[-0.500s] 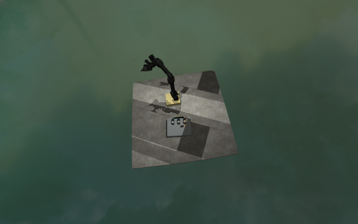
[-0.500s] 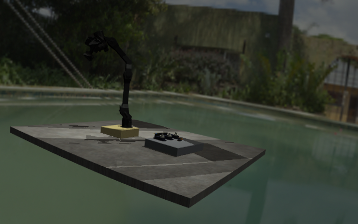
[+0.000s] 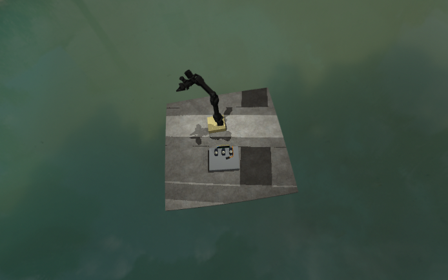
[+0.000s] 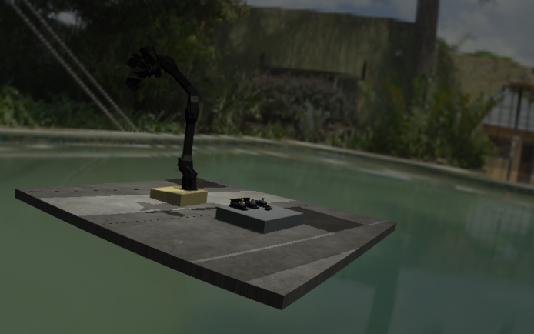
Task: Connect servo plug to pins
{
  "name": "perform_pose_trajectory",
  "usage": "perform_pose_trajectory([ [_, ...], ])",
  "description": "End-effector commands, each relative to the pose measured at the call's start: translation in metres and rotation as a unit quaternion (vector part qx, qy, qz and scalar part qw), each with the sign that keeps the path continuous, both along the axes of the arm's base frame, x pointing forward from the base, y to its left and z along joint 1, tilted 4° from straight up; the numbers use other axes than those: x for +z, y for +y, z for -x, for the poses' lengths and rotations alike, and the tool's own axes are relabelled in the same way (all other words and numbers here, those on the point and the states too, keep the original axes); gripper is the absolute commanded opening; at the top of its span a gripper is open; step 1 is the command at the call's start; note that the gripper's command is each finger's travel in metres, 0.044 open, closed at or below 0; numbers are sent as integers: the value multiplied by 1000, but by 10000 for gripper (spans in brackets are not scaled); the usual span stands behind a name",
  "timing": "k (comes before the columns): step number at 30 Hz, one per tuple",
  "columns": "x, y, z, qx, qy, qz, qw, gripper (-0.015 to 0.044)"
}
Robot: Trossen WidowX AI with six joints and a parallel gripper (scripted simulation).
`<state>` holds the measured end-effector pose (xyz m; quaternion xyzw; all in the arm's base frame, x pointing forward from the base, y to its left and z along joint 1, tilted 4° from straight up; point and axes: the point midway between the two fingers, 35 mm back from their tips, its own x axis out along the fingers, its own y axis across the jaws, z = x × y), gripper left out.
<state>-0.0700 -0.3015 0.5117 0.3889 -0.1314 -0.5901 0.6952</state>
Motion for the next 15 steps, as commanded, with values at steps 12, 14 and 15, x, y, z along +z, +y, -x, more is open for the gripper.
perform_pose_trajectory([
  [12, -11, -16, -58, 83, 50, 24, 995, 115],
  [14, -13, -17, -67, 94, 57, 28, 994, 115],
  [15, -15, -16, -71, 99, 54, 26, 993, 115],
])
